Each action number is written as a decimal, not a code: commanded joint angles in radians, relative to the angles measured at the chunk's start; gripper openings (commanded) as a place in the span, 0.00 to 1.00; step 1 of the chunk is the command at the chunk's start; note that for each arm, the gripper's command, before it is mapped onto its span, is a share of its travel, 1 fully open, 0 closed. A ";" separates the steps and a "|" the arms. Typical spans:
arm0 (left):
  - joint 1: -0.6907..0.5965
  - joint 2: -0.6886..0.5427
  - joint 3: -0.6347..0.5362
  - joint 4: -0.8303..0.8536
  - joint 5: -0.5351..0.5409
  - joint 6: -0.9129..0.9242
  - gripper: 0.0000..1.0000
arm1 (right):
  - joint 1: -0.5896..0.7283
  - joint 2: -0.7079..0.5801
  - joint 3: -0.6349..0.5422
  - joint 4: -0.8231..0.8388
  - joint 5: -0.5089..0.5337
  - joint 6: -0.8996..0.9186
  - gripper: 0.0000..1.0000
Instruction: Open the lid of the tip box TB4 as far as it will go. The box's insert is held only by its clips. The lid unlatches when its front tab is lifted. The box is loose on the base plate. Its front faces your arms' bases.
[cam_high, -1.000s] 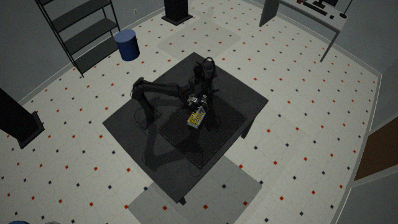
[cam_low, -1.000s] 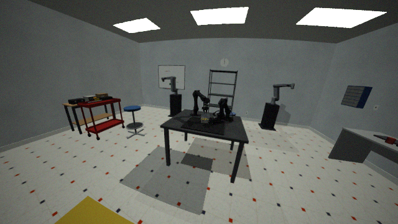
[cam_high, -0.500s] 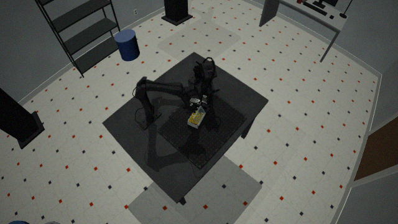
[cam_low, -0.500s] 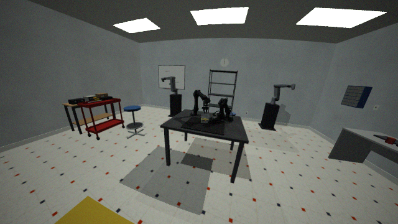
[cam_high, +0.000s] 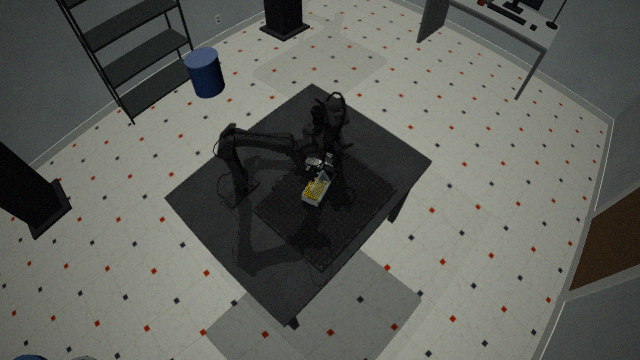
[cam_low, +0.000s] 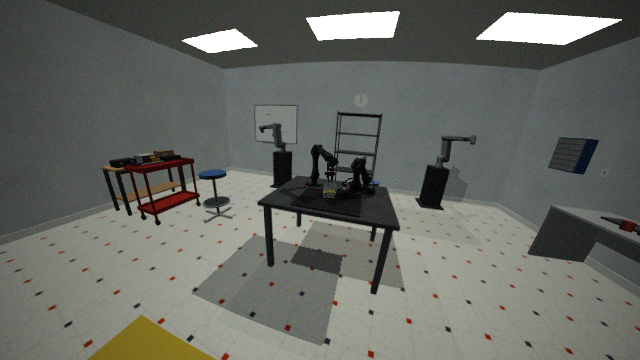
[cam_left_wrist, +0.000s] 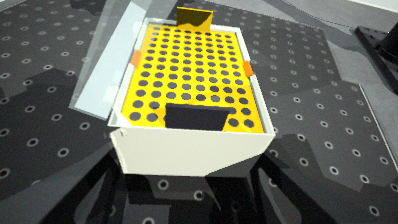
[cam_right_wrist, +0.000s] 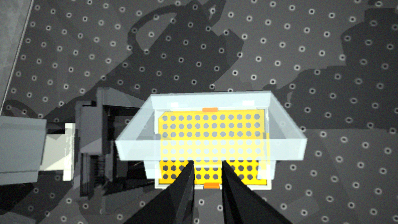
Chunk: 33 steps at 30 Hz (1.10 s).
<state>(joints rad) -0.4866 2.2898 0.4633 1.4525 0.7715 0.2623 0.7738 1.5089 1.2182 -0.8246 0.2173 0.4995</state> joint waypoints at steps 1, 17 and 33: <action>0.002 0.000 0.009 0.006 -0.006 -0.002 0.83 | -0.011 -0.018 0.038 0.042 0.028 0.001 0.12; 0.002 0.001 0.009 0.007 -0.006 -0.002 0.83 | -0.066 0.141 0.214 -0.044 -0.030 -0.059 0.12; 0.002 0.001 0.009 0.007 -0.006 -0.002 0.83 | -0.063 0.155 0.242 -0.073 -0.035 -0.062 0.12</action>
<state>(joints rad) -0.4866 2.2898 0.4633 1.4528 0.7593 0.2565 0.7113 1.6650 1.4250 -0.8761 0.1947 0.4500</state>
